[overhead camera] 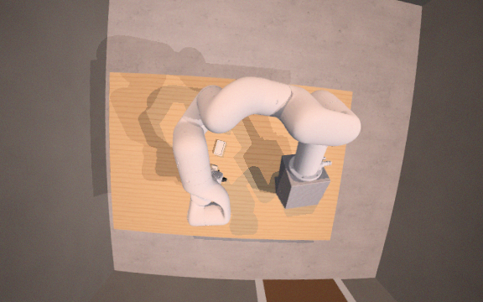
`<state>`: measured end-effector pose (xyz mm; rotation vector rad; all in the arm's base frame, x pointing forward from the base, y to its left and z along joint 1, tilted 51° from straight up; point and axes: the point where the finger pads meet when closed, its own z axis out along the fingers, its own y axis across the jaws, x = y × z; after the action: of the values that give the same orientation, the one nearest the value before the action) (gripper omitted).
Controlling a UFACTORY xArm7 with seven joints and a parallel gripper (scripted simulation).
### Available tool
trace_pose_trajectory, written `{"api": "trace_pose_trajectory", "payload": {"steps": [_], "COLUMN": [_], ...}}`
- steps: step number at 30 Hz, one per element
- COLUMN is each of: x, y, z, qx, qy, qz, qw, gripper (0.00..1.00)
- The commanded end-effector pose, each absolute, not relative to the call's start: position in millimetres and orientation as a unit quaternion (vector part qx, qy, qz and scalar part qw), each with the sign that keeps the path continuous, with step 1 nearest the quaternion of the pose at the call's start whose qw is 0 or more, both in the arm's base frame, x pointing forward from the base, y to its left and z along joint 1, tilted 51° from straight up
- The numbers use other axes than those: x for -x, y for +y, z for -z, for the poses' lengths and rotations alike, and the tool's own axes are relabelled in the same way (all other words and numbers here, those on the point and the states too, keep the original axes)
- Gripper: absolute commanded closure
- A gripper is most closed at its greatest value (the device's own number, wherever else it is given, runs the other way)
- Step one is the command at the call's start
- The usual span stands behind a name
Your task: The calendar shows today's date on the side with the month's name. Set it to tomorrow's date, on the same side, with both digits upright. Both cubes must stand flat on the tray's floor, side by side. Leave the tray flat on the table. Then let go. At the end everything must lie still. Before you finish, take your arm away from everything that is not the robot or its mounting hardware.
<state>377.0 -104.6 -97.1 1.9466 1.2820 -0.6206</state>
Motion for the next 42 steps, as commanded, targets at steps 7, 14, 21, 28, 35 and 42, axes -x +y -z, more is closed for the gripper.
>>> {"api": "trace_pose_trajectory", "payload": {"steps": [7, 14, 21, 28, 35, 42], "x": [-378.0, -378.1, -378.3, -378.5, -378.9, -379.2], "y": [-103.8, -106.3, -112.4, -118.2, -126.9, -134.6], "z": [97.7, 99.7, 104.8, 109.7, 116.9, 123.4], "qx": [-0.754, -0.754, -0.754, -0.754, -0.754, -0.754], "qy": [0.497, 0.497, 0.498, 0.498, 0.498, 0.498], "qz": [0.239, 0.239, 0.239, 0.239, 0.239, 0.239], "qw": [0.357, 0.357, 0.357, 0.357, 0.357, 0.357], "gripper": [0.53, 0.53, 0.53, 0.53, 0.53, 0.53]}}
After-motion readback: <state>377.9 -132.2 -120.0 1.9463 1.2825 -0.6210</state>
